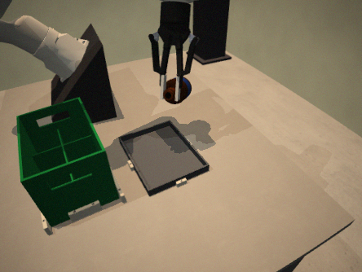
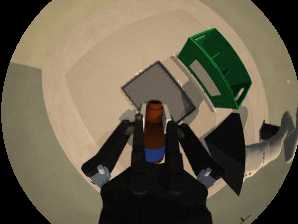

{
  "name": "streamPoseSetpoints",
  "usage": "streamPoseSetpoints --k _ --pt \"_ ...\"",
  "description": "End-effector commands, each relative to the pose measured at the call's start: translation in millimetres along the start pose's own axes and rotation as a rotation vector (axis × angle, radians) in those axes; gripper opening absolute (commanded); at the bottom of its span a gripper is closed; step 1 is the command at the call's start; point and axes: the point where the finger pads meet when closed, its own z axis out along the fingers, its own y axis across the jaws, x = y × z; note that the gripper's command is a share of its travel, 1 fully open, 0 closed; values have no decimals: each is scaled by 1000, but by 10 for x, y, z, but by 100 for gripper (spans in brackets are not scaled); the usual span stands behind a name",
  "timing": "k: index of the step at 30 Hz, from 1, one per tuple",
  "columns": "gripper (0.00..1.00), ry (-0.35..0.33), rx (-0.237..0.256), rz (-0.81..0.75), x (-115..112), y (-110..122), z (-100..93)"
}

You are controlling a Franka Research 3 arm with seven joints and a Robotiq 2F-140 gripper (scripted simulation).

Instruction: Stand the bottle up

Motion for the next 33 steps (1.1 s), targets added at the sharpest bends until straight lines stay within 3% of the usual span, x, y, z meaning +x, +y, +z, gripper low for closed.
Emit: streamPoseSetpoints --k 1,33 --pt "0 6 3 6 14 -16 -17" --pt "0 165 3 7 -18 -16 -23"
